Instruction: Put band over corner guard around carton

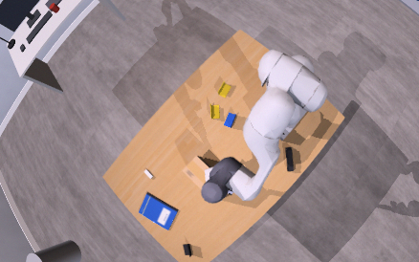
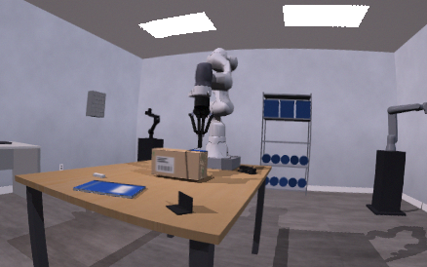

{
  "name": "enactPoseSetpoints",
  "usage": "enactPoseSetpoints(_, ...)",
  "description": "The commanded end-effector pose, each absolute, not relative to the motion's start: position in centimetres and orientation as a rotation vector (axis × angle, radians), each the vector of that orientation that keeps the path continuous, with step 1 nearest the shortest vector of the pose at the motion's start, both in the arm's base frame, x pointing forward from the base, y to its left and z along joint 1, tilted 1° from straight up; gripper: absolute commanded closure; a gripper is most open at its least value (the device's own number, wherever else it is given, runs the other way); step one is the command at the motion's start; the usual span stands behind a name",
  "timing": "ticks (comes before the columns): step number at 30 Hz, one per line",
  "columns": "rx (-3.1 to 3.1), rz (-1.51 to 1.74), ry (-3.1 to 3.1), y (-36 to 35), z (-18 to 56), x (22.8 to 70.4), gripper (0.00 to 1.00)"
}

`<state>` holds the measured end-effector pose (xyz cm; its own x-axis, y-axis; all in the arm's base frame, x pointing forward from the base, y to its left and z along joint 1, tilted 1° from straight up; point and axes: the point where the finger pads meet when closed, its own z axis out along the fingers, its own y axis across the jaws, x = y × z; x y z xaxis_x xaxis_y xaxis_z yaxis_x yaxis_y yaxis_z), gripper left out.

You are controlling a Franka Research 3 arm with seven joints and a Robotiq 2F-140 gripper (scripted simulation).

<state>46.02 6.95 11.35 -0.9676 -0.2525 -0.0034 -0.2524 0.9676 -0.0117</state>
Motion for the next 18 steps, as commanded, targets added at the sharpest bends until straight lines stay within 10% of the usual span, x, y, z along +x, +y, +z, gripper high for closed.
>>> enactPoseSetpoints(1,-0.381,-0.023,3.119,6.92,11.32,46.23,0.9)
enactPoseSetpoints(18,-0.381,-0.023,3.119,6.93,11.32,46.76,0.9)
